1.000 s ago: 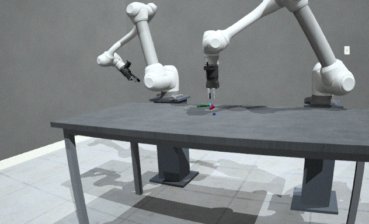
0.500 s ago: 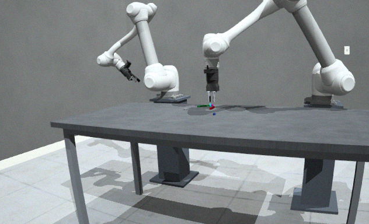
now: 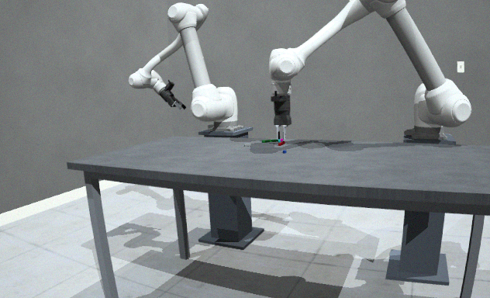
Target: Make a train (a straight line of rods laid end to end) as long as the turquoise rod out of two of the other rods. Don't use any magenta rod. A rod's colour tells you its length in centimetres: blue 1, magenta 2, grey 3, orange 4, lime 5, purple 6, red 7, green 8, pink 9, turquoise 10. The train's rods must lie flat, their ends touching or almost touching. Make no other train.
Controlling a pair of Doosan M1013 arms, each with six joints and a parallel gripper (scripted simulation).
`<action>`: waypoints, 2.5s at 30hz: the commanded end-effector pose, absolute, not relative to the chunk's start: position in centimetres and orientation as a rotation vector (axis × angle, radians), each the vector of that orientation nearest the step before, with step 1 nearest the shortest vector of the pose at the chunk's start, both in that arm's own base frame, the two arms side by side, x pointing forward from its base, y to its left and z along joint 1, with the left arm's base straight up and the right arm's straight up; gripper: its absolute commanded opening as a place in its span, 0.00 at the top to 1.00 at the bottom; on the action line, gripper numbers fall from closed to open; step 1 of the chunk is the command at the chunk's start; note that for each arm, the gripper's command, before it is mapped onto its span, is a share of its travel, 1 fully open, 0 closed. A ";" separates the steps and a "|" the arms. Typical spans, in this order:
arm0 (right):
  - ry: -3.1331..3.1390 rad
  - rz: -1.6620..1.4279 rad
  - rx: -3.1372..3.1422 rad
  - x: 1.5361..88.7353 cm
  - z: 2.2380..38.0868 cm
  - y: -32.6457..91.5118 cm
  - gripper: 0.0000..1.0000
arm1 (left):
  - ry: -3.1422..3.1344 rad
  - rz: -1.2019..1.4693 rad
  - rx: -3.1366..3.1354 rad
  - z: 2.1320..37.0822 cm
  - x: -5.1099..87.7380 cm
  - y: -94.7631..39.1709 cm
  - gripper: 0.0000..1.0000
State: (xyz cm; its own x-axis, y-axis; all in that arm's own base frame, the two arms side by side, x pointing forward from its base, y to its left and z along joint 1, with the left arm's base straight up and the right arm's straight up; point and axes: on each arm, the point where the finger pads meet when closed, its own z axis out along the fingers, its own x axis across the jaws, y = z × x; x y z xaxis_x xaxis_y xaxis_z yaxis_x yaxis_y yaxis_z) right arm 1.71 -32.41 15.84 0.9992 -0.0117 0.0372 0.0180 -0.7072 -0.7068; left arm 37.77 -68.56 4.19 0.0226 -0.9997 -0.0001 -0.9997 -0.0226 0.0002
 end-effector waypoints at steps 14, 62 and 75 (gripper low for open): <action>-0.004 -0.050 -2.357 1.7 15.9 -32.4 0.00 | -2.196 0.003 2.246 3.7 37.8 -68.6 0.46; -0.004 -0.050 -2.357 1.7 15.9 -32.4 0.00 | -2.196 0.003 2.246 2.2 37.8 -68.6 0.46; -0.004 -0.050 -2.357 1.7 15.9 -32.4 0.00 | -2.196 0.003 2.246 2.2 37.8 -68.6 0.46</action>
State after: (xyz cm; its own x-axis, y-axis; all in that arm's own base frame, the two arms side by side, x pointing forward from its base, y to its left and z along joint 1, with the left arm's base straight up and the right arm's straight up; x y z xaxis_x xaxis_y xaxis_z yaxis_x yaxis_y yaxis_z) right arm 1.71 -32.41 15.84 0.9992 -0.0117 0.0372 0.0180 -0.7072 -0.7068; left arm 37.77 -68.56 2.05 0.0227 -0.9997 -0.0001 -0.9997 -0.0227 0.0002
